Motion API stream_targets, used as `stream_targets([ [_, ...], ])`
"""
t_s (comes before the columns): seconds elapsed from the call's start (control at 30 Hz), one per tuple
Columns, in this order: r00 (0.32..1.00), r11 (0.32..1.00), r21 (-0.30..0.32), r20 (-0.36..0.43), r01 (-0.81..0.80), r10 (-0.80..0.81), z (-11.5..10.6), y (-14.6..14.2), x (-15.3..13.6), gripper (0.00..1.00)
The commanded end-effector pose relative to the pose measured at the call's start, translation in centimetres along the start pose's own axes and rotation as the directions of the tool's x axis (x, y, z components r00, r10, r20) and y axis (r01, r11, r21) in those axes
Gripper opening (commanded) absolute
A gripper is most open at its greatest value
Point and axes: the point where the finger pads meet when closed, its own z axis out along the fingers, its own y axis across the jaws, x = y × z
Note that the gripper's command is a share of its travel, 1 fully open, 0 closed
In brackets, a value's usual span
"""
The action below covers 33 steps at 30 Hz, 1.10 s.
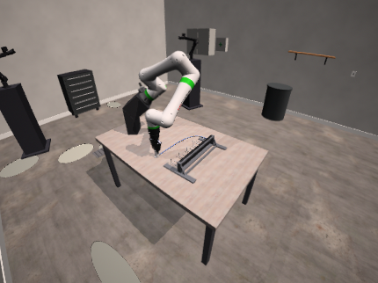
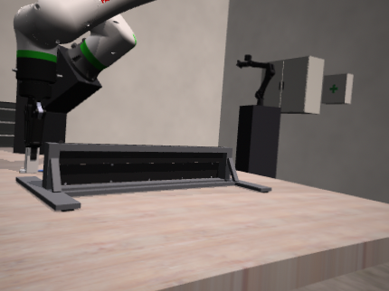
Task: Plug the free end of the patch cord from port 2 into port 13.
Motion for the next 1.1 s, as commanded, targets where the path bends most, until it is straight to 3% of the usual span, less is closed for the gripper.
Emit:
stream_targets([
  [0.0, 1.000, 1.000, 0.000, 0.000, 0.000, 0.000, -0.01, 0.00, 0.02, 0.00],
  [1.07, 1.000, 1.000, 0.000, 0.000, 0.000, 0.000, -0.61, 0.00, 0.02, 0.00],
])
